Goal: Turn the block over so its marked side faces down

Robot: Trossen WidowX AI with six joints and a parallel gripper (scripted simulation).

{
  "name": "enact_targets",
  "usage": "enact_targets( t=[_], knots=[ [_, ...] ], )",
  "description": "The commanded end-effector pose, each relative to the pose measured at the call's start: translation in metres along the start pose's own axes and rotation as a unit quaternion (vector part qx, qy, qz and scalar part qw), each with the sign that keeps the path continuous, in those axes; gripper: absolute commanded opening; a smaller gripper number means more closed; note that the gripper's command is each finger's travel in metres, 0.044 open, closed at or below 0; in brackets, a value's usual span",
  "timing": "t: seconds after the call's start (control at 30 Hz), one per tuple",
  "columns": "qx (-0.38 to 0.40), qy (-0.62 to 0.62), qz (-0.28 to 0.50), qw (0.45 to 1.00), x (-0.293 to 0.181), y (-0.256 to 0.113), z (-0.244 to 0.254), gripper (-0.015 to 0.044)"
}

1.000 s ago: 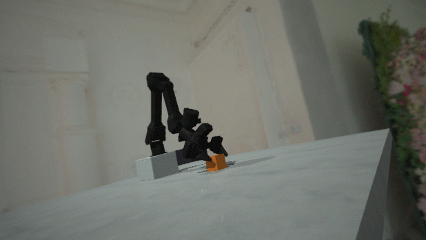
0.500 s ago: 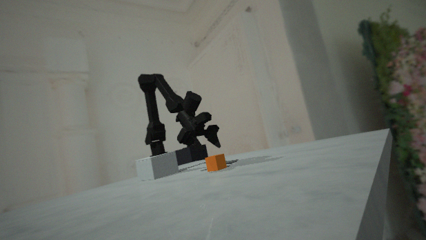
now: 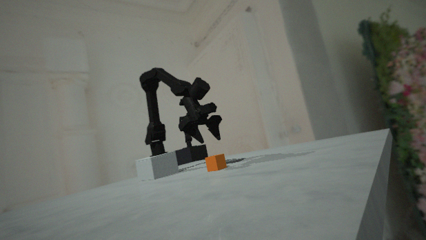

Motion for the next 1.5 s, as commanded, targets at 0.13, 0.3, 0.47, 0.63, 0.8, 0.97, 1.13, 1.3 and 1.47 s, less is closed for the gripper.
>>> enact_targets(
  t=[0.13,0.3,0.47,0.63,0.8,0.97,1.13,1.3,1.47],
  knots=[
    [-0.040,0.002,0.138,0.990,0.022,-0.005,0.006,0.0440],
    [-0.051,0.001,0.176,0.983,0.028,-0.010,0.006,0.0440],
    [-0.051,0.001,0.176,0.983,0.028,-0.010,0.005,0.0440],
    [-0.051,0.001,0.176,0.983,0.016,0.020,0.002,0.0440],
    [-0.051,0.001,0.176,0.983,0.015,0.023,0.002,0.0440],
    [-0.051,0.001,0.176,0.983,0.010,0.037,0.001,0.0440],
    [-0.051,0.001,0.176,0.983,0.010,0.037,0.001,0.0440],
    [-0.051,0.001,0.176,0.983,0.008,0.042,0.000,0.0440],
    [-0.052,0.001,0.176,0.983,0.006,0.050,0.000,0.0440]
  ],
)
Point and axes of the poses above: the point midway between the two fingers, 35 mm back from their tips, its own y axis out along the fingers, its own z axis across the jaws, x = y × z, the point moved 3 cm from there along -y, back along the fingers, and after that the axes turned 15 degrees about y, right-handed, at the moved point
